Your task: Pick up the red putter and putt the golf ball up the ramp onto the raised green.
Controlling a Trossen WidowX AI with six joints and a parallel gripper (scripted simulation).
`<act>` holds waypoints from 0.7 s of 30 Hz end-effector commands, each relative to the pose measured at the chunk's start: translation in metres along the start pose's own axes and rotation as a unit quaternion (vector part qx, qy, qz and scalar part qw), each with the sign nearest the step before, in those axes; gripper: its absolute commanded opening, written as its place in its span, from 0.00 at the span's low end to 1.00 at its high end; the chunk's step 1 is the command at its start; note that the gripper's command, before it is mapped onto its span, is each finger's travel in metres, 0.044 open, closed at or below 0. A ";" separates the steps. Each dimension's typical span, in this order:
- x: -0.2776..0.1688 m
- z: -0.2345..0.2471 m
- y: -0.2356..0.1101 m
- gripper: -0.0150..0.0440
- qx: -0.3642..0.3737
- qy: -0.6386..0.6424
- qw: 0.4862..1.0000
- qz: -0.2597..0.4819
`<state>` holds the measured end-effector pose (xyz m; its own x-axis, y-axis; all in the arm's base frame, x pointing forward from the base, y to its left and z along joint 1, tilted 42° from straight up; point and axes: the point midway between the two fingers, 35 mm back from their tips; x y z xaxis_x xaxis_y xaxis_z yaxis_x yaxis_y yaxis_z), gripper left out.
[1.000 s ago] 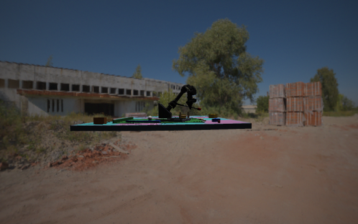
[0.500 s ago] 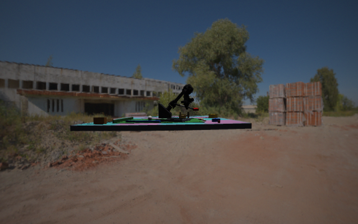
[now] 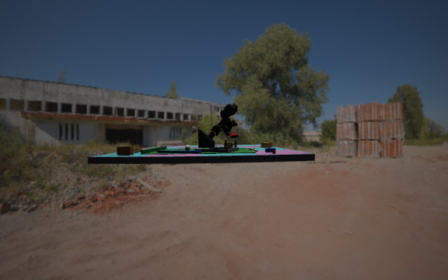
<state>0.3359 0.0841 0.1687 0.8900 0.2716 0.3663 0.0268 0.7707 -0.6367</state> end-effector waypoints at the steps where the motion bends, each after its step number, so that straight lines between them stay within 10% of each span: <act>1: 0.004 -0.022 -0.007 0.25 0.013 0.082 0.996 -0.012; 21: -0.008 -0.134 -0.045 0.25 0.093 0.457 0.882 -0.065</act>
<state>0.3825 -0.0140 0.1119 0.9306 -0.2790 -0.2370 0.1286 0.8553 -0.5019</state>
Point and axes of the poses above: the point midway between the two fingers, 35 mm back from their tips, its own y axis out along the fingers, its own z axis across the jaws, x = y × z, and after that the axes turned 2 degrees about y, right-handed
